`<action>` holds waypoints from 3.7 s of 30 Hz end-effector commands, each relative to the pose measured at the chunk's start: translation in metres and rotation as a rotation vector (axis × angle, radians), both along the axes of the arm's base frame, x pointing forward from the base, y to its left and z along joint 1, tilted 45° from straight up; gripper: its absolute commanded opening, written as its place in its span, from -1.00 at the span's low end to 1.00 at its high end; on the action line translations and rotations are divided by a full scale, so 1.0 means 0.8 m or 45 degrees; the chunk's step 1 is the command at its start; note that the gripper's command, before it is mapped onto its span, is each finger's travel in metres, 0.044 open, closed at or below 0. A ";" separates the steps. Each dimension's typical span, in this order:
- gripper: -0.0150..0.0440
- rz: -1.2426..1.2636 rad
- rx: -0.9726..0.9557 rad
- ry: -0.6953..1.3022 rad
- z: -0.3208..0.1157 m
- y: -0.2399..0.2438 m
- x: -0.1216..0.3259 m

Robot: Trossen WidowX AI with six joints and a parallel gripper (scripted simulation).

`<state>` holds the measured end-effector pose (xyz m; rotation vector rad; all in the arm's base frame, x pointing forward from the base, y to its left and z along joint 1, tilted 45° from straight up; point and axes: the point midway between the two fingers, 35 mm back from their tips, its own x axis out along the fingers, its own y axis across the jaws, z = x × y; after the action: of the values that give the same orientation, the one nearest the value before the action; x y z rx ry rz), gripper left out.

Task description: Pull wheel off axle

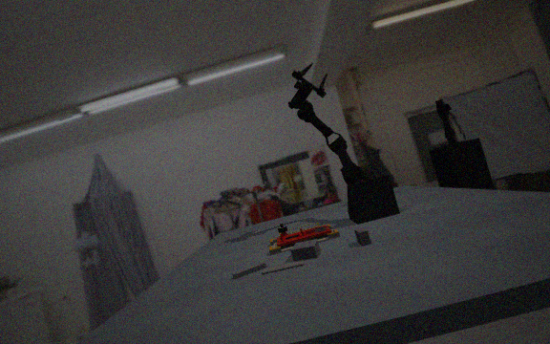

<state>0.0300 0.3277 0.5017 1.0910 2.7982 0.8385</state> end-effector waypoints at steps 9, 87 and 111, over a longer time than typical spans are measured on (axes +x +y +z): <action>0.53 -0.193 -0.513 0.763 -0.024 0.056 0.091; 0.53 1.510 4.054 1.529 -0.560 -0.357 0.428; 0.53 1.533 3.951 1.319 -0.559 -0.384 0.423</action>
<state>0.3658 0.0247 0.0560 0.6226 0.6156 -1.4479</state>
